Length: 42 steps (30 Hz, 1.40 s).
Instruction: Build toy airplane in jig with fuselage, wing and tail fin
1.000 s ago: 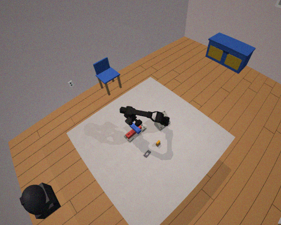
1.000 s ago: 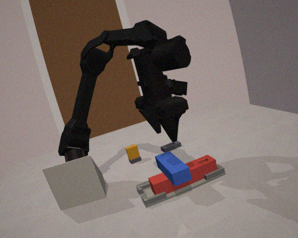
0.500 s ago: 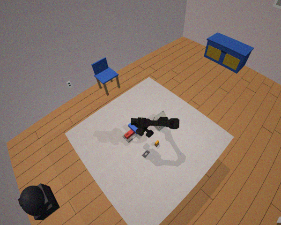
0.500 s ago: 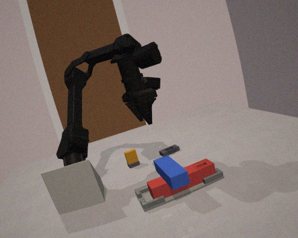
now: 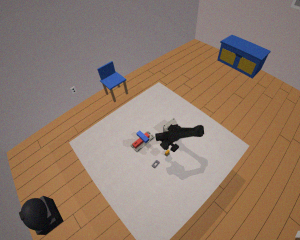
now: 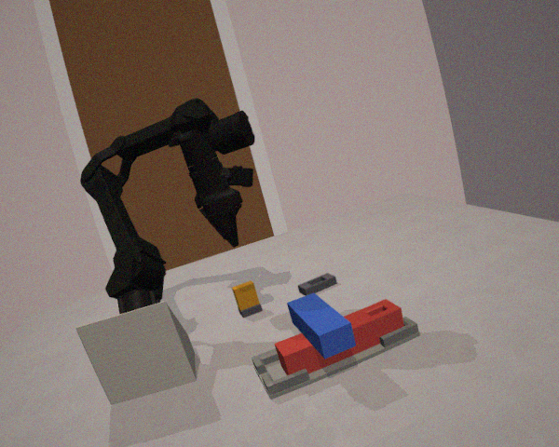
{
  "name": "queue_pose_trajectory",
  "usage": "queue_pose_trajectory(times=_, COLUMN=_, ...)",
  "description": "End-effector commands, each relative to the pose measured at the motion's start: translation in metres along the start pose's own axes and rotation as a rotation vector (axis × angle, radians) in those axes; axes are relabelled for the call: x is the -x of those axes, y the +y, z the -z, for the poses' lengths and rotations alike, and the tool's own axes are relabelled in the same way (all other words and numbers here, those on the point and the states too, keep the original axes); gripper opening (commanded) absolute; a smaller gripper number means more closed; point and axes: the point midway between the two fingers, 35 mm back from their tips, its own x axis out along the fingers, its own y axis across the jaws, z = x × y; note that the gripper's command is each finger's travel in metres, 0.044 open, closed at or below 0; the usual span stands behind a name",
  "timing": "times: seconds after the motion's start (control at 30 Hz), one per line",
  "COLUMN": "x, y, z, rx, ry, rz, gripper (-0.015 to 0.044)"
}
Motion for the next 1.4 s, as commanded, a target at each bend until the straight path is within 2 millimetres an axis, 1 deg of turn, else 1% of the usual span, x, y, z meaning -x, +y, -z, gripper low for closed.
queue_pose_trajectory(times=0.0, x=-0.016, y=0.003, z=0.002, rx=0.008, ry=0.013, rz=-0.014, gripper=0.044)
queue_pose_trajectory(times=0.07, x=-0.04, y=0.004, z=0.002, rx=0.03, ry=0.035, rz=-0.029, gripper=0.044)
queue_pose_trajectory(times=0.13, x=-0.055, y=0.005, z=0.004, rx=0.042, ry=0.049, rz=-0.04, gripper=0.044)
queue_pose_trajectory(times=0.3, x=-0.057, y=0.005, z=0.004, rx=0.044, ry=0.051, rz=-0.041, gripper=0.044)
queue_pose_trajectory(times=0.43, x=-0.071, y=0.006, z=0.005, rx=0.044, ry=0.051, rz=-0.042, gripper=0.044)
queue_pose_trajectory(times=0.57, x=-0.074, y=0.006, z=0.005, rx=0.044, ry=0.051, rz=-0.041, gripper=0.044)
queue_pose_trajectory(times=1.37, x=-0.112, y=0.007, z=0.006, rx=0.045, ry=0.05, rz=-0.039, gripper=0.044)
